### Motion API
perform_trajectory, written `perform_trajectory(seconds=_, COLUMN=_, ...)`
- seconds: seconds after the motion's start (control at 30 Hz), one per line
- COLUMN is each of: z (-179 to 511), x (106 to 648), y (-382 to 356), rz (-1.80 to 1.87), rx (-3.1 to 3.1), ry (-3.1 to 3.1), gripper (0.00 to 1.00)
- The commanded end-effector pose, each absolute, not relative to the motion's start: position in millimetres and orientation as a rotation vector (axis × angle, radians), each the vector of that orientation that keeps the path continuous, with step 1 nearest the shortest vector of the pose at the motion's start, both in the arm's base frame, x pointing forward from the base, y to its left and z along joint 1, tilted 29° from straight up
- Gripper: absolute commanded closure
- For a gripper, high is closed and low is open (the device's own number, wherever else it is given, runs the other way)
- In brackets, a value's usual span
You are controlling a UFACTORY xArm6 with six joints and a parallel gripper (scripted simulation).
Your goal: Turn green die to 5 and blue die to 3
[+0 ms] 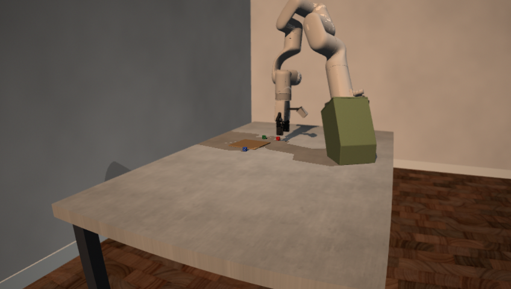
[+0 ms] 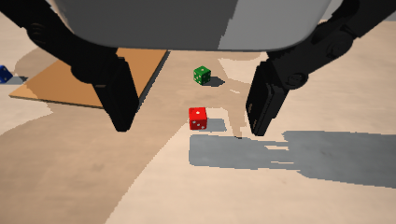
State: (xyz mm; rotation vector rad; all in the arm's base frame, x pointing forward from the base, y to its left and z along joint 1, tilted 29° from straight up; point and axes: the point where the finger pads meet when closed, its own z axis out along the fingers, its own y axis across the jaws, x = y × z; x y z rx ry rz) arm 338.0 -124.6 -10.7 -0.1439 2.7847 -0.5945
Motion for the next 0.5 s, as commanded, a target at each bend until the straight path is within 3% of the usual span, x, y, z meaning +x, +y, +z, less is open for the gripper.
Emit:
perform_trajectory(seconds=0.0, z=-10.2, x=338.6, y=-124.4, rz=-0.594, rx=-0.144, ry=2.783, gripper=0.0)
perform_trajectory(seconds=0.47, z=-16.9, x=342.6, y=-106.0, rz=-0.594, rx=-0.144, ry=2.783, gripper=0.0)
